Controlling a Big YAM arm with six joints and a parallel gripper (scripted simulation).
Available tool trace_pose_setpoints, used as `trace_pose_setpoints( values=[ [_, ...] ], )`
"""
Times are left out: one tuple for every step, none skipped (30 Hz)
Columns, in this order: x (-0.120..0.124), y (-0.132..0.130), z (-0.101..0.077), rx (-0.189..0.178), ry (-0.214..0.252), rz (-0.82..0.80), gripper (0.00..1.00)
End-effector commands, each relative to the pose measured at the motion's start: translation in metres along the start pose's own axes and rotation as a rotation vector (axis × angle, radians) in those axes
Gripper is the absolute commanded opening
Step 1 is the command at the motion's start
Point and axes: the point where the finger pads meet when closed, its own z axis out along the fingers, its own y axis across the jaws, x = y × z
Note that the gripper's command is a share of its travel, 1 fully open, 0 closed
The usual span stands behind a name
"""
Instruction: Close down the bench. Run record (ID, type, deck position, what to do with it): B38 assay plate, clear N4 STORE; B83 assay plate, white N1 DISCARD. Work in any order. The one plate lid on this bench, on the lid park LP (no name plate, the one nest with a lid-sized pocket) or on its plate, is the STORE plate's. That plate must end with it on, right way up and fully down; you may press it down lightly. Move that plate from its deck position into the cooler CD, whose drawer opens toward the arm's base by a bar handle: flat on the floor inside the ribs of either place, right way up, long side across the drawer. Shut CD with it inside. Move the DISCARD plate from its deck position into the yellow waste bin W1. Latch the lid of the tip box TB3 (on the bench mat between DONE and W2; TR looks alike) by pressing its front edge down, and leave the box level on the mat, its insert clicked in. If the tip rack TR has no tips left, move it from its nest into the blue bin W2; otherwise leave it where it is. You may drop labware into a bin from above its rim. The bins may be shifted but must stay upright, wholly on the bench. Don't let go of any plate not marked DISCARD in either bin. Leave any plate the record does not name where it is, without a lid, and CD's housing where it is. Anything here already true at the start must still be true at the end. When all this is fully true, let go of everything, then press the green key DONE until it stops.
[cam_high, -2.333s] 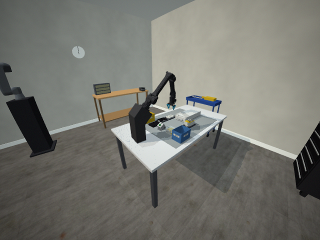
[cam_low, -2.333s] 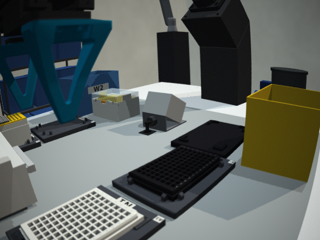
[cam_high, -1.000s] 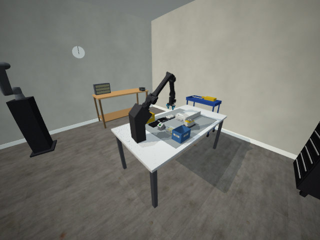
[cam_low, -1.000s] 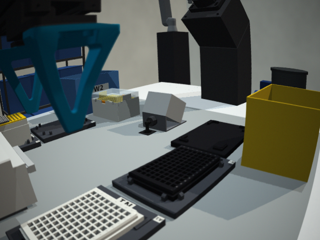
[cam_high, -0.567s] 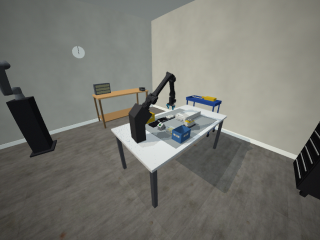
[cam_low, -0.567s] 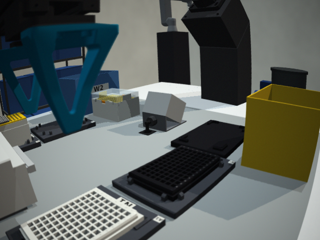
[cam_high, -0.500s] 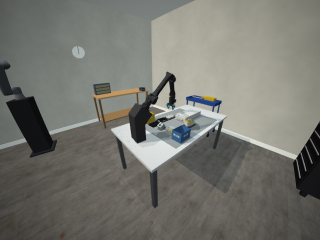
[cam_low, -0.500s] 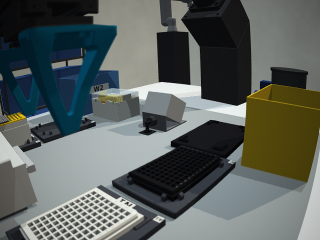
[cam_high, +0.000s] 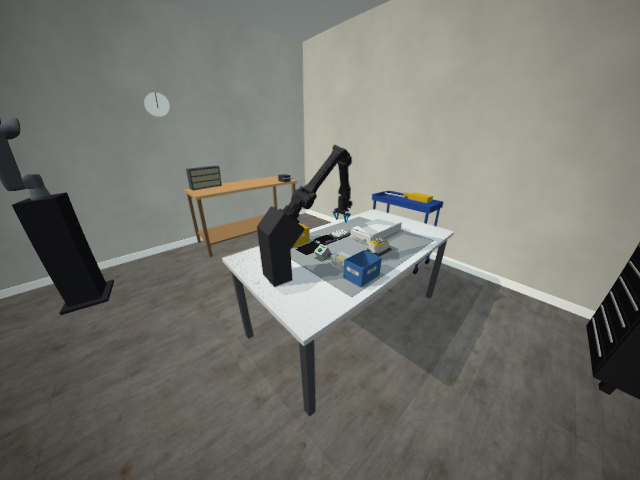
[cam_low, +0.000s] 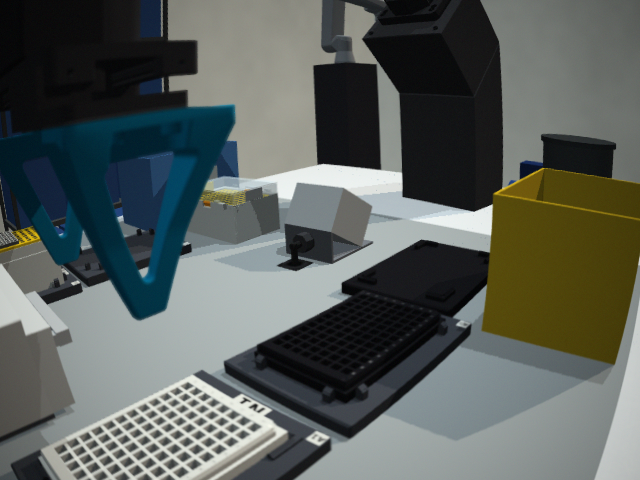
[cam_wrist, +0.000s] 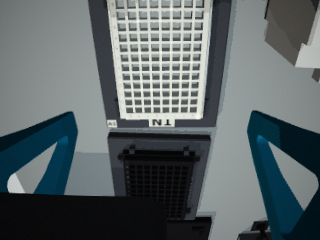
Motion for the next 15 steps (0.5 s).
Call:
trace_pose_setpoints(
  values=[
    [-0.017, 0.000, 0.007, -0.005, -0.026, 0.003, 1.00],
    [-0.016, -0.001, 0.008, -0.003, -0.024, 0.003, 1.00],
    [-0.016, -0.001, 0.008, -0.003, -0.024, 0.003, 1.00],
    [-0.016, -0.001, 0.008, -0.003, -0.024, 0.003, 1.00],
    [-0.017, 0.001, 0.008, -0.004, -0.022, 0.002, 1.00],
    [-0.021, 0.000, 0.009, -0.006, -0.032, 0.006, 1.00],
    [-0.021, -0.001, 0.011, -0.005, -0.032, 0.007, 1.00],
    [-0.020, -0.001, 0.012, -0.004, -0.031, 0.006, 1.00],
    [-0.017, -0.001, 0.015, -0.003, -0.025, 0.004, 1.00],
    [-0.015, -0.001, 0.017, -0.002, -0.022, 0.003, 1.00],
    [-0.016, -0.002, 0.018, -0.002, -0.022, 0.003, 1.00],
    [-0.018, -0.001, 0.018, -0.003, -0.028, 0.005, 1.00],
    [-0.020, 0.000, 0.019, -0.005, -0.031, 0.005, 1.00],
    [-0.018, 0.001, 0.021, -0.006, -0.029, 0.003, 1.00],
    [-0.016, 0.001, 0.023, -0.005, -0.025, 0.001, 1.00]
  ],
)
